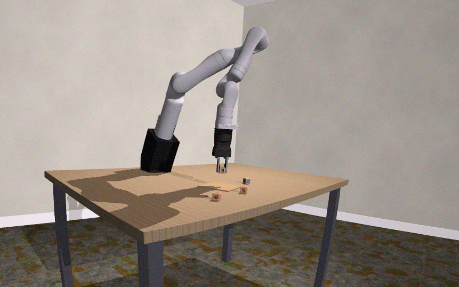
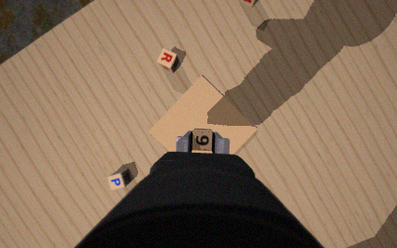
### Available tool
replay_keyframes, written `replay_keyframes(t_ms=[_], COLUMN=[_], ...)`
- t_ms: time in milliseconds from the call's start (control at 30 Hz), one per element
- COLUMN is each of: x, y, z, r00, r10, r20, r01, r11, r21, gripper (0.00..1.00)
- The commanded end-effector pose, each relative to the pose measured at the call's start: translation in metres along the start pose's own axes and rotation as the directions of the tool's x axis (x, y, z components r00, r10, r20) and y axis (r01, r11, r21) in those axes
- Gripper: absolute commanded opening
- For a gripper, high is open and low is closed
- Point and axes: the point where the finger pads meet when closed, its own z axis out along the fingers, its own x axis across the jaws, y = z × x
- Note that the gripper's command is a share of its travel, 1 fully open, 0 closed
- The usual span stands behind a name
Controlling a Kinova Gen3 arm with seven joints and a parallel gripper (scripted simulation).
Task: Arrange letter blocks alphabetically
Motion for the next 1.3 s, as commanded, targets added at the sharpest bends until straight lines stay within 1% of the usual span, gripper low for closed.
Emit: replay_keyframes(t_ms=[0, 100, 167, 333, 533, 1267], x=[-0.009, -0.010, -0.010, -0.010, -0.009, -0.008], y=[0.000, 0.000, 0.000, 0.000, 0.000, -0.002], z=[-0.018, -0.026, -0.026, -0.037, -0.044, -0.045], r00=[1.000, 1.000, 1.000, 1.000, 1.000, 1.000], r10=[0.007, 0.007, 0.007, 0.007, 0.007, -0.002], r20=[0.020, 0.021, 0.021, 0.021, 0.021, 0.021], r01=[-0.007, -0.007, -0.007, -0.007, -0.007, 0.002], r11=[1.000, 1.000, 1.000, 1.000, 1.000, 1.000], r21=[-0.004, -0.003, -0.003, -0.003, -0.003, -0.003], gripper=[0.49, 0.49, 0.49, 0.49, 0.49, 0.49])
